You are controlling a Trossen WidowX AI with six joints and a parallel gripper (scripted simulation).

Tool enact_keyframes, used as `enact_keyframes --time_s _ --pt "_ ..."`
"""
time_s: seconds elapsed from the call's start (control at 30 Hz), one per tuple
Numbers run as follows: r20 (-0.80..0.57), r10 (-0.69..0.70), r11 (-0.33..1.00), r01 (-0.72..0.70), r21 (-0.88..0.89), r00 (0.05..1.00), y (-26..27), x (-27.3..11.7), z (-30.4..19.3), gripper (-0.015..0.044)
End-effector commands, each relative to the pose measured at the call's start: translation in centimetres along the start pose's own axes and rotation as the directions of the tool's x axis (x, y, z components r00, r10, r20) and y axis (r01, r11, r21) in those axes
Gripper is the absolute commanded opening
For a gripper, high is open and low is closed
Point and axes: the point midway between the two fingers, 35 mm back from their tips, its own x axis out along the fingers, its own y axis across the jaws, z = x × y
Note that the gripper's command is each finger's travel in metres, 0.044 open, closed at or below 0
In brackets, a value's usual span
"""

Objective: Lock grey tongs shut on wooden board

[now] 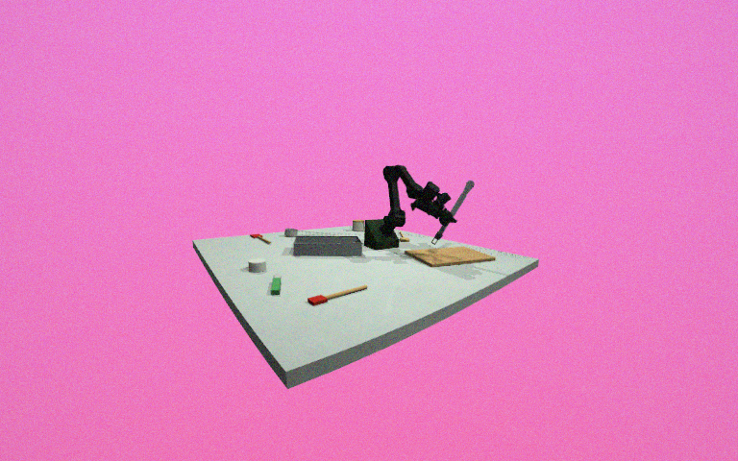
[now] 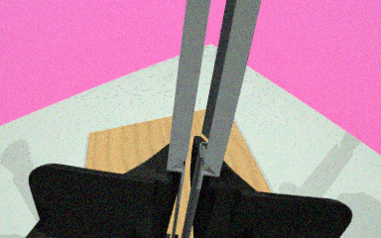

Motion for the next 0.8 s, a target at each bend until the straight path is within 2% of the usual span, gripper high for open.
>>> enact_keyframes --time_s 0.0,0.4,0.77 --pt "-0.03 -0.009 0.998 0.01 0.06 0.999 -0.5 0.5 0.4 -0.015" --pt "-0.198 0.004 0.97 0.045 0.24 0.98 -0.9 2.3 0.1 -0.015" --pt "-0.382 0.052 0.941 0.083 0.328 0.923 -0.3 3.4 -0.6 -0.015"
